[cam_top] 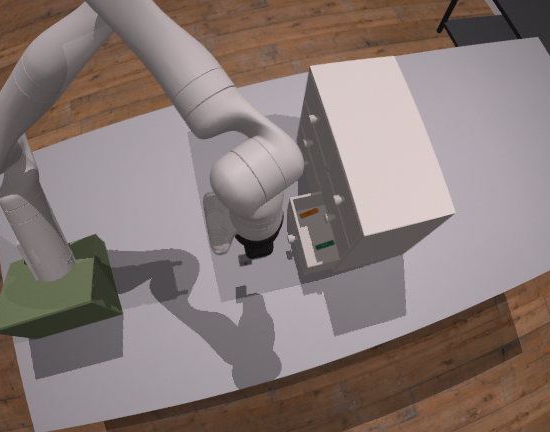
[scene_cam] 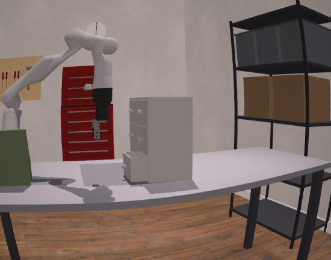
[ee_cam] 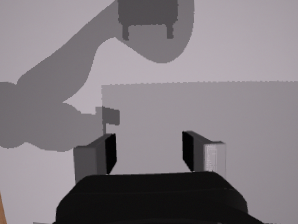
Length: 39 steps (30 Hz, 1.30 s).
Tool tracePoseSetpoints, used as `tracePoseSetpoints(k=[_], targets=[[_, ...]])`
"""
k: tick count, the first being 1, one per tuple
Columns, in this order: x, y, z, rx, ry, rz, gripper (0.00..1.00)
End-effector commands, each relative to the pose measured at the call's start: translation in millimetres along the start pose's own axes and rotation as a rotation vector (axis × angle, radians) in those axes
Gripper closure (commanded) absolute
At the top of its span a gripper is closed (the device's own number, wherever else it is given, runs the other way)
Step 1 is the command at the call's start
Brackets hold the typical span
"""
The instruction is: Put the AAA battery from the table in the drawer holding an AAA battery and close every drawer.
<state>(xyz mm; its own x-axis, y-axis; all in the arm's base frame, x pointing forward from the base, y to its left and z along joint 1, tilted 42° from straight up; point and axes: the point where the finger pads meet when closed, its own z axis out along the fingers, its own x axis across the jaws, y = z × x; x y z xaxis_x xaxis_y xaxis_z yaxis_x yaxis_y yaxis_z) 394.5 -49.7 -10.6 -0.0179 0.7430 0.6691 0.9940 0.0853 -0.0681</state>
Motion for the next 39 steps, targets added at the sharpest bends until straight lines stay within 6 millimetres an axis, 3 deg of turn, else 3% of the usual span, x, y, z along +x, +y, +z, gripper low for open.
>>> tracePoseSetpoints(k=[1, 39], targets=[[-0.3, 0.3, -1.0, -0.002, -0.001, 0.000, 0.00], [0.9, -3.5, -3.2, -0.002, -0.001, 0.000, 0.00]])
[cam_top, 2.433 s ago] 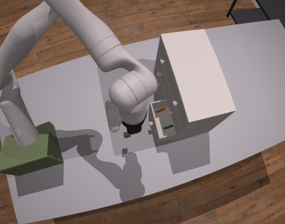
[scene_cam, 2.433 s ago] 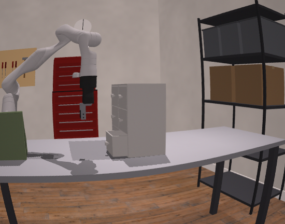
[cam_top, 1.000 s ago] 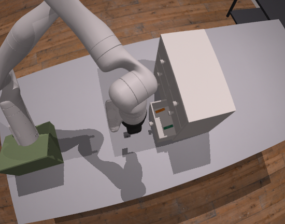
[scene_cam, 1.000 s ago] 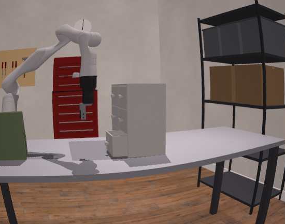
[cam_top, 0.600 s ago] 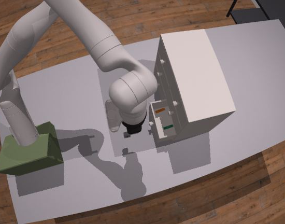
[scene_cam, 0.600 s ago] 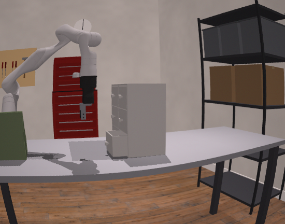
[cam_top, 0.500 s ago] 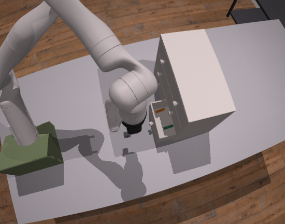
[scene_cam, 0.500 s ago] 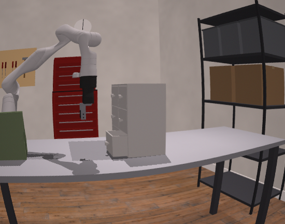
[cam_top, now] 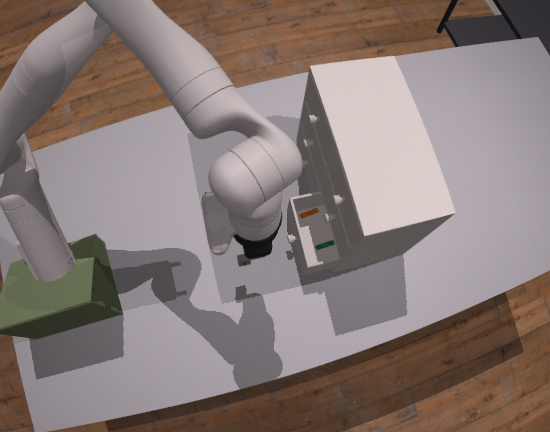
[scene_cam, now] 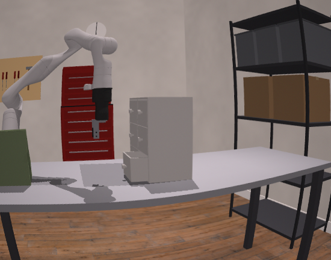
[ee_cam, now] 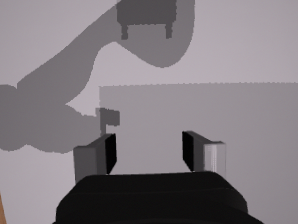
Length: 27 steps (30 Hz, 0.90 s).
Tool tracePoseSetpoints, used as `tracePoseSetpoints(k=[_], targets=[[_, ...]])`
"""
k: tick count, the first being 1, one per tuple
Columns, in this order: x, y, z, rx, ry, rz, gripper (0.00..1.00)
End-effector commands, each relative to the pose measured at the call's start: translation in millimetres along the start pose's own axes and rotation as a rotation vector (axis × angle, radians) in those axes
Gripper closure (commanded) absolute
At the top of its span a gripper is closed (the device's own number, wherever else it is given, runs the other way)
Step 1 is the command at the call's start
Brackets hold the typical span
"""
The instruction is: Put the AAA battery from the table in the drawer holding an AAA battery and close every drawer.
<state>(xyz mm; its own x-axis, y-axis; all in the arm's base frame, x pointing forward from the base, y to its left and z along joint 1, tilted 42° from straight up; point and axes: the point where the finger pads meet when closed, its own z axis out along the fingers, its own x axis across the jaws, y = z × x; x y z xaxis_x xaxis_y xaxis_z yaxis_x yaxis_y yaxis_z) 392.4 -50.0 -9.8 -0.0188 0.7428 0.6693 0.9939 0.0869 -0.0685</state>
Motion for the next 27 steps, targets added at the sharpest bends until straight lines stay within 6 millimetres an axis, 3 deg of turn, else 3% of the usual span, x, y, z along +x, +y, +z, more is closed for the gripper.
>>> tracePoseSetpoints(k=[1, 10, 19, 27], targets=[[1, -3, -4, -0.003, -0.001, 0.001, 0.00], [9, -28, -18, -0.003, -0.001, 0.001, 0.00], [21, -65, -40, -0.003, -0.001, 0.001, 0.00], [24, -72, -44, -0.003, -0.001, 0.001, 0.00]])
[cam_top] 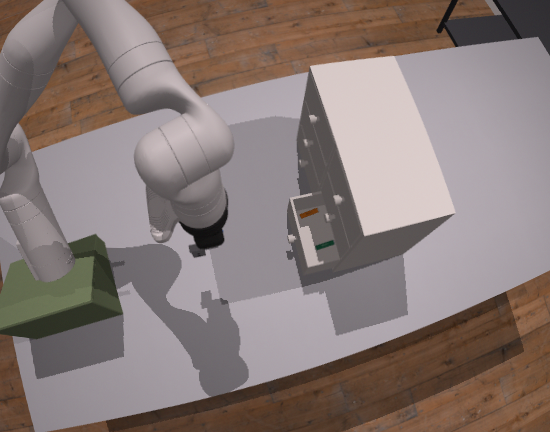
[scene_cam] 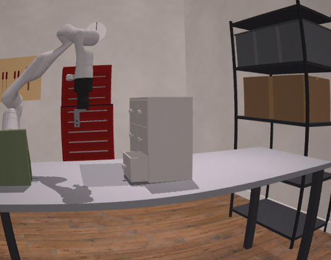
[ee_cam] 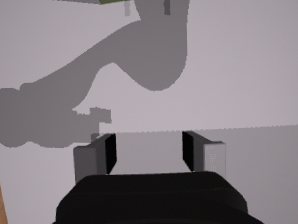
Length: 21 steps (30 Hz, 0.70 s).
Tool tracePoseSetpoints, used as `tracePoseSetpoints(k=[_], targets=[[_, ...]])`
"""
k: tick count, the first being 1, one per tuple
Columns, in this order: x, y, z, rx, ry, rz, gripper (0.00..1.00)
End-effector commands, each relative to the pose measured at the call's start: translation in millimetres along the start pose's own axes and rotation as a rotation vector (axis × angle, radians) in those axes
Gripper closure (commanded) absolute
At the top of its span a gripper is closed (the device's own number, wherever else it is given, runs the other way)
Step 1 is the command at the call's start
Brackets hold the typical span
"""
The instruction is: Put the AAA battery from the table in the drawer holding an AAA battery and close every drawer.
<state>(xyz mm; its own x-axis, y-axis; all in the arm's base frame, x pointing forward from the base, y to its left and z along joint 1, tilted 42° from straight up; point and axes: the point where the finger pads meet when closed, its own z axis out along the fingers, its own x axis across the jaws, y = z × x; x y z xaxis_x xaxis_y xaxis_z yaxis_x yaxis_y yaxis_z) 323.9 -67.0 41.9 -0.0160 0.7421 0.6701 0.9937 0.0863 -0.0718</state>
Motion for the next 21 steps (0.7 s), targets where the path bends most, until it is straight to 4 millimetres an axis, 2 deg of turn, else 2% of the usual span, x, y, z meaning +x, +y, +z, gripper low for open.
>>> tracePoseSetpoints(k=[1, 21], targets=[[0.6, 0.8, -2.4, -0.005, -0.003, -0.002, 0.00], [0.6, 3.9, 2.0, -0.058, -0.002, -0.002, 0.00]])
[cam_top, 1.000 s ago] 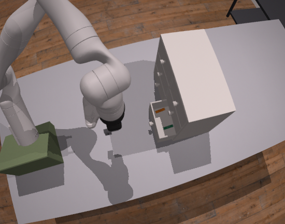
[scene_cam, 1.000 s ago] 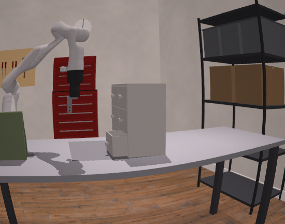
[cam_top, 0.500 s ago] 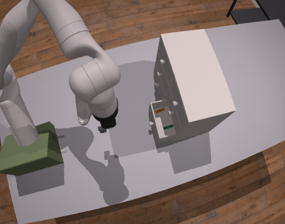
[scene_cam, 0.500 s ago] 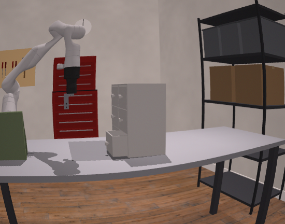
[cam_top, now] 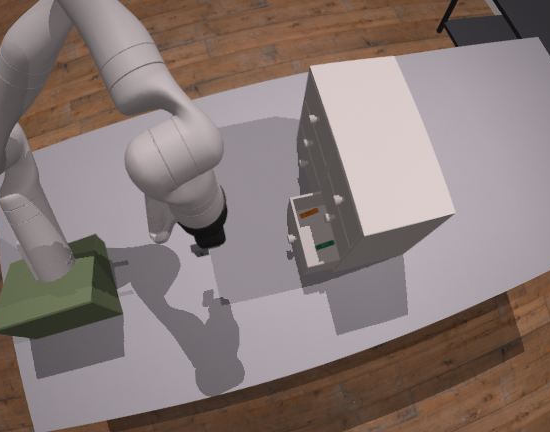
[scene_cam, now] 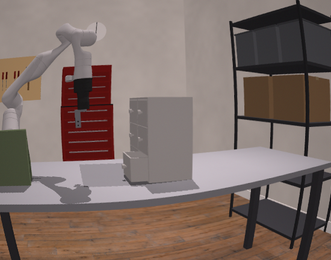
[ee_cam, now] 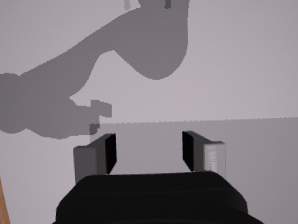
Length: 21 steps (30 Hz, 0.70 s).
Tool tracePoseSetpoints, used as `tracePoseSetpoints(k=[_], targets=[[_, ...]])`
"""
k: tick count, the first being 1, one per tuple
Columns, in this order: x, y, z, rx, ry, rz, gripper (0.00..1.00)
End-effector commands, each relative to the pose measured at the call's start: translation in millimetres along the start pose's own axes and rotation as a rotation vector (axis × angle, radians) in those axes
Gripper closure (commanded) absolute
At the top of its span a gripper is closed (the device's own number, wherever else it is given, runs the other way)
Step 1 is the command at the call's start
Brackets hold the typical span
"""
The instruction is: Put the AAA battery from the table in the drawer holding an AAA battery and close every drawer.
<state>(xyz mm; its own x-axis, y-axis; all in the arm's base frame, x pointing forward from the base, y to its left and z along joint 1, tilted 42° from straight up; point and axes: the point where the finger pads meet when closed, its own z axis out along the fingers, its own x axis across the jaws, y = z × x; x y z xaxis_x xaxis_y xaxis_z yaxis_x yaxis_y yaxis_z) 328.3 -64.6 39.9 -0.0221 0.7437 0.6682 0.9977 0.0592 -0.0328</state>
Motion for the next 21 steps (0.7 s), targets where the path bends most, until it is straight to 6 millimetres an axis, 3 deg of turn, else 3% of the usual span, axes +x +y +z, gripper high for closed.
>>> tracePoseSetpoints(k=[1, 21], targets=[[0, 0, 0, -0.020, 0.001, 0.004, 0.00], [0, 14, 22, -0.281, 0.000, 0.004, 0.00]])
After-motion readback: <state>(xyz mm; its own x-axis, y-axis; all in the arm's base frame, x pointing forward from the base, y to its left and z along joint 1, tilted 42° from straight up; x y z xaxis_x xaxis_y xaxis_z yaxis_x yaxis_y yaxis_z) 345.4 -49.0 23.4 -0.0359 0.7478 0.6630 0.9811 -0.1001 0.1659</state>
